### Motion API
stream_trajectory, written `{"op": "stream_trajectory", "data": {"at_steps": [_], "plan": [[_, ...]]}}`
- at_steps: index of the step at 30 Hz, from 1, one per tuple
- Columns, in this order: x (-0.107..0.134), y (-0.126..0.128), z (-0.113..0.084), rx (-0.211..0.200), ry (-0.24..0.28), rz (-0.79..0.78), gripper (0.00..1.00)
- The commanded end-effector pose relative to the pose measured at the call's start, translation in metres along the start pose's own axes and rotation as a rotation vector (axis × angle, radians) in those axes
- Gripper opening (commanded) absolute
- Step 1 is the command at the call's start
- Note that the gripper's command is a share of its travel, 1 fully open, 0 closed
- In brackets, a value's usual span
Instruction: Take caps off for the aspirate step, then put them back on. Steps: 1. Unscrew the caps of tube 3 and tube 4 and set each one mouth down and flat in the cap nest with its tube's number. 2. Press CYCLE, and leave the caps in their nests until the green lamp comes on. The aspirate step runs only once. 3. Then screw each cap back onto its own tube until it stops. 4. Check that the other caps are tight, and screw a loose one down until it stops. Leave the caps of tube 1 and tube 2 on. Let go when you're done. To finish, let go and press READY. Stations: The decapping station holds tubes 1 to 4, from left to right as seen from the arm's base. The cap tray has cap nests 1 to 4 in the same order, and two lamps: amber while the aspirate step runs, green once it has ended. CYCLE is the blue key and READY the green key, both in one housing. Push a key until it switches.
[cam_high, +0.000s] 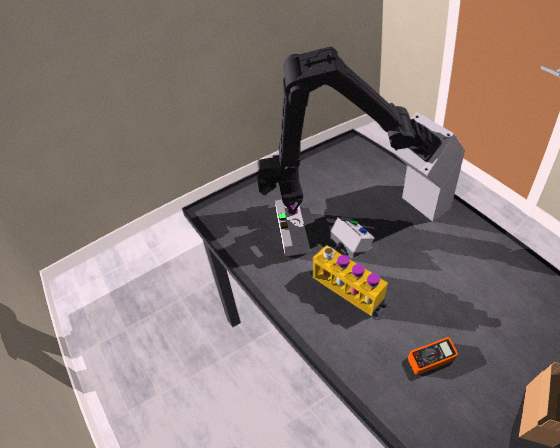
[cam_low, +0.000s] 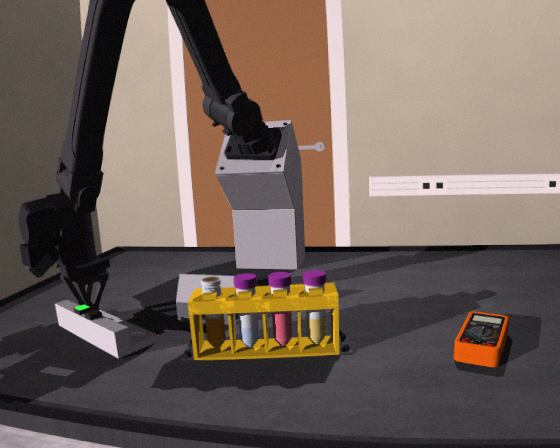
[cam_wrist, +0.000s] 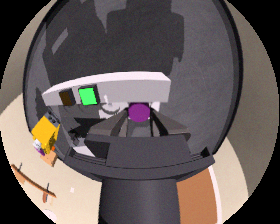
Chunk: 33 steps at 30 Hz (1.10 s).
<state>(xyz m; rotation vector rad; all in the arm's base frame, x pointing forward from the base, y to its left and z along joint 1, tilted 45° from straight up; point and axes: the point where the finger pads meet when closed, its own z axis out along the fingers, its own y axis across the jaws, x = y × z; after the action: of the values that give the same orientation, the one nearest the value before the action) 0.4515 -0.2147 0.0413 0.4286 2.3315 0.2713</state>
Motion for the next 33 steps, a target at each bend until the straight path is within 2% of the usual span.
{"op": "stream_trajectory", "data": {"at_steps": [1, 10, 12, 18, 25, 29, 30, 31, 32, 33], "plan": [[-0.005, -0.005, -0.031, 0.013, -0.018, -0.006, 0.0], [-0.004, -0.004, -0.075, 0.013, -0.018, -0.006, 0.0], [-0.004, -0.004, -0.075, 0.013, -0.018, -0.006, 0.0], [-0.003, -0.003, -0.105, 0.014, -0.018, -0.007, 0.0], [-0.02, -0.003, -0.144, 0.02, -0.043, -0.024, 0.0], [-0.02, -0.003, -0.144, 0.02, -0.043, -0.024, 0.0], [-0.007, -0.005, -0.132, 0.007, -0.007, -0.007, 0.0], [-0.004, -0.004, -0.131, 0.006, -0.001, -0.005, 0.0], [-0.003, -0.004, -0.13, 0.006, 0.0, -0.004, 0.0], [-0.01, -0.001, -0.134, 0.01, -0.021, -0.012, 0.0]]}}
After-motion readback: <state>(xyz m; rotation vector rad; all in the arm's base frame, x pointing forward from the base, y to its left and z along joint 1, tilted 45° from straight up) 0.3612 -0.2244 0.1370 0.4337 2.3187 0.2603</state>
